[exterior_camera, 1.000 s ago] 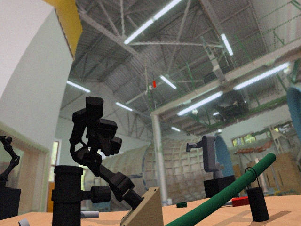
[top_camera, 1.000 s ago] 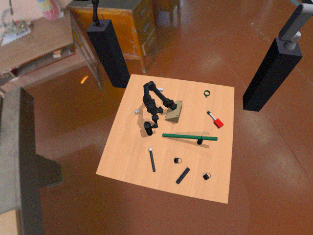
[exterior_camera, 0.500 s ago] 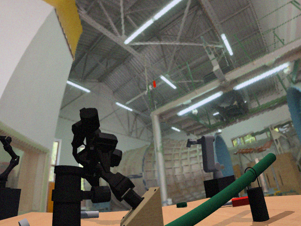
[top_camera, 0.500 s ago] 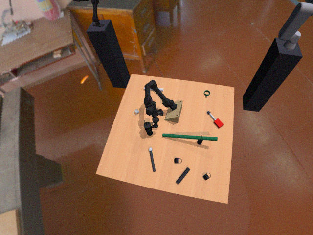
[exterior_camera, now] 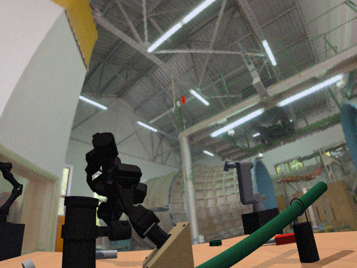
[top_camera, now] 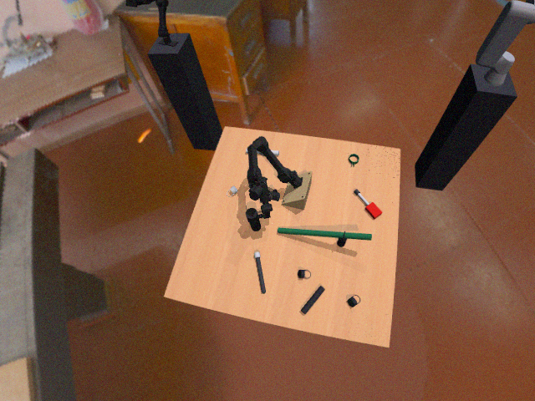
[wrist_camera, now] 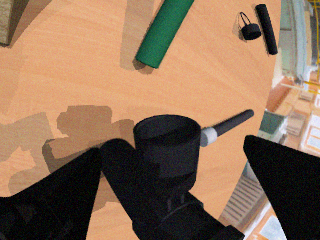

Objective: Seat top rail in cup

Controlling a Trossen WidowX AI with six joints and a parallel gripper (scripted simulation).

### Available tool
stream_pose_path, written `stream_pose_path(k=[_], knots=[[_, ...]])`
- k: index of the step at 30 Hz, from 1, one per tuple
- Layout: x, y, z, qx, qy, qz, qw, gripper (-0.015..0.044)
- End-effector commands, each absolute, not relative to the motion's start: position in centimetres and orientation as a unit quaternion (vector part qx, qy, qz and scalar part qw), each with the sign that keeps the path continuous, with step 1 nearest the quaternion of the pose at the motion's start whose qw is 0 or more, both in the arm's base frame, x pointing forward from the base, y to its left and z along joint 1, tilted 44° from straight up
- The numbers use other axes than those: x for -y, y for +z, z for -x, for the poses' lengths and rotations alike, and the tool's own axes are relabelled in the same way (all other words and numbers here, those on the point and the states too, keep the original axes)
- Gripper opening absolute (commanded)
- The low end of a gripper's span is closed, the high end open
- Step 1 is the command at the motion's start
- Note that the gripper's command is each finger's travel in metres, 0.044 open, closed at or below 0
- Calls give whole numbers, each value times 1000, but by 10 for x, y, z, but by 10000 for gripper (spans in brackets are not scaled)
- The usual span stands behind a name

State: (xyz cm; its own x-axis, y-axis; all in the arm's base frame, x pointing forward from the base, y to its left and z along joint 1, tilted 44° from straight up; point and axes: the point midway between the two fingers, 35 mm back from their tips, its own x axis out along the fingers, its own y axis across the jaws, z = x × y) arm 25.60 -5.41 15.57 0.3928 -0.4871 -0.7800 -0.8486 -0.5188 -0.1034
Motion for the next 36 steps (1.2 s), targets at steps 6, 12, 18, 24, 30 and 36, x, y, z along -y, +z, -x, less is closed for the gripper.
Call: stream_pose_path(k=[6,12,18,24,30,36], knots=[[61,142,-262,-419,361,794,251,440],[66,134,-265,-419,361,795,250,440],[72,126,-268,-419,360,795,250,440],[77,120,-270,-419,360,796,250,440],[77,120,-270,-419,360,796,250,309],[77,120,-270,-419,360,796,250,151]])
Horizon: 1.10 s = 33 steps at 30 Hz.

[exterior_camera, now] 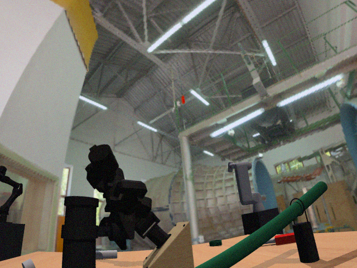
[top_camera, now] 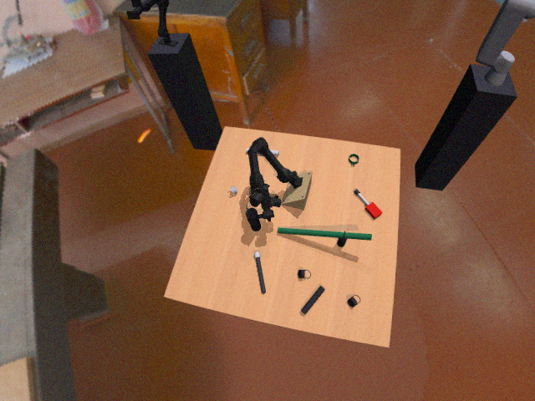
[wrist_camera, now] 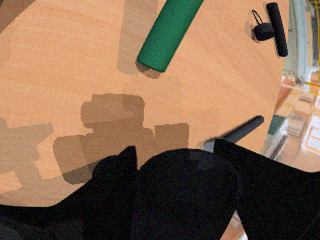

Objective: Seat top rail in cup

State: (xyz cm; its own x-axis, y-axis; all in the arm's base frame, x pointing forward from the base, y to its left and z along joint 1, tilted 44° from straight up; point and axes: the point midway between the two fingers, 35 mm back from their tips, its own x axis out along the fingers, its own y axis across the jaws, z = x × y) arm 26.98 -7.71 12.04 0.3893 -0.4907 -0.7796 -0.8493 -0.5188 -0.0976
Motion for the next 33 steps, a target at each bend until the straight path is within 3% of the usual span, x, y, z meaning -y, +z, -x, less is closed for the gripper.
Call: stream_pose_path(k=[1,8,33], knots=[[77,120,-270,-419,360,796,250,125],[76,119,-273,-427,346,795,258,0],[74,115,-287,-459,285,788,295,0]])
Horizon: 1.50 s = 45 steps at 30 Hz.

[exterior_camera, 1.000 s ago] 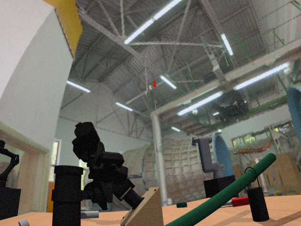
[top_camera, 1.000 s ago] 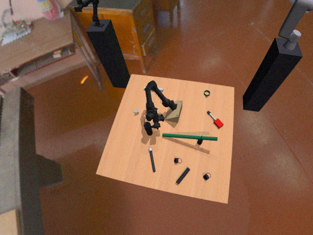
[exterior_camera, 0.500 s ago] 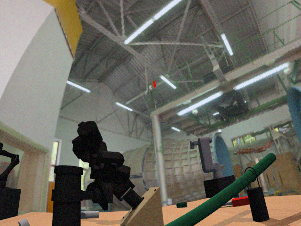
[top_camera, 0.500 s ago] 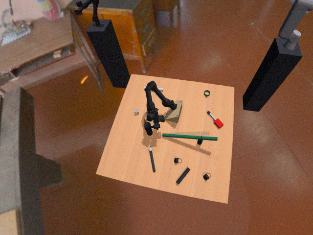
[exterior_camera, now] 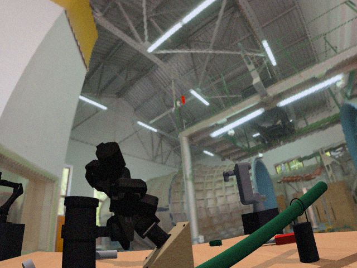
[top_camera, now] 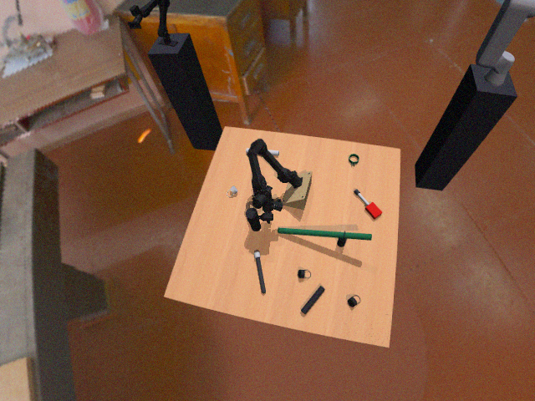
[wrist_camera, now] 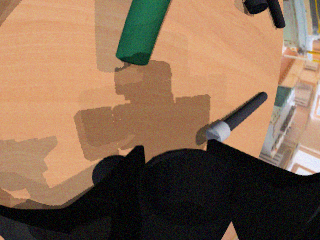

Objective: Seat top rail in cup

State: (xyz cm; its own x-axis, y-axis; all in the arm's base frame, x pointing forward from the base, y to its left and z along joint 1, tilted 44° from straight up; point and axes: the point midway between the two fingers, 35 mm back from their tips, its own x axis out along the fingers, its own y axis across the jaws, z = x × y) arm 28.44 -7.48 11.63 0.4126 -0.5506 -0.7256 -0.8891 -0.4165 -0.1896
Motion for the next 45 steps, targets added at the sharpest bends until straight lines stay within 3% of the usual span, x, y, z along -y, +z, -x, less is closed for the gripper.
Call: stream_pose_path(k=[1,45], knots=[[74,115,-288,-460,282,788,297,0],[75,113,-312,-508,174,765,355,0]])
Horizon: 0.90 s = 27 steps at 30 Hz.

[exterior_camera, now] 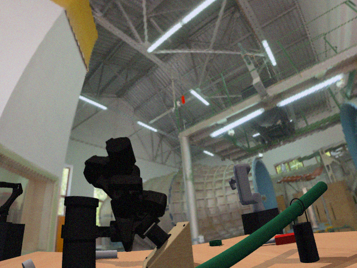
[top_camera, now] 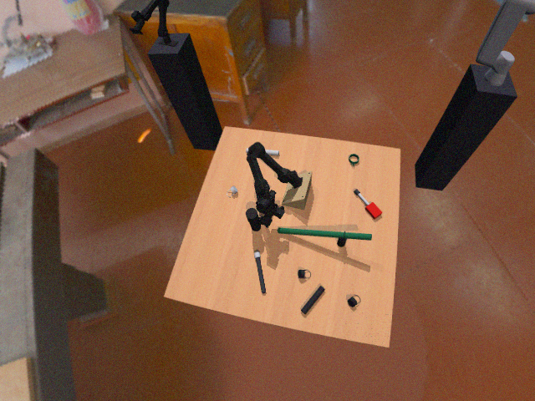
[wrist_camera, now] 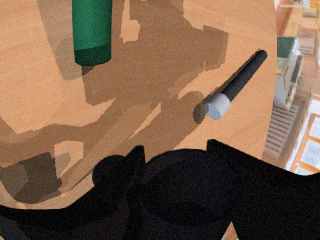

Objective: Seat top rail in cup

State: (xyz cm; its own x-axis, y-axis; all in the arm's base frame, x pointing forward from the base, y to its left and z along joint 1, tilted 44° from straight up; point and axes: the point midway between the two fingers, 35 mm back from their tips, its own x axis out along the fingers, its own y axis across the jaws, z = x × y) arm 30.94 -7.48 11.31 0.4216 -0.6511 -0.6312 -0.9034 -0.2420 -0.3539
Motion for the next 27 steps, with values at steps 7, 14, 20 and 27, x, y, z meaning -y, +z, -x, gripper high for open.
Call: stream_pose_path(k=[7,14,20,27], knots=[[75,113,-310,-507,179,767,350,0],[75,113,-310,-507,179,767,350,79],[75,113,-310,-507,179,767,350,236],[58,113,-313,-506,183,766,351,420]])
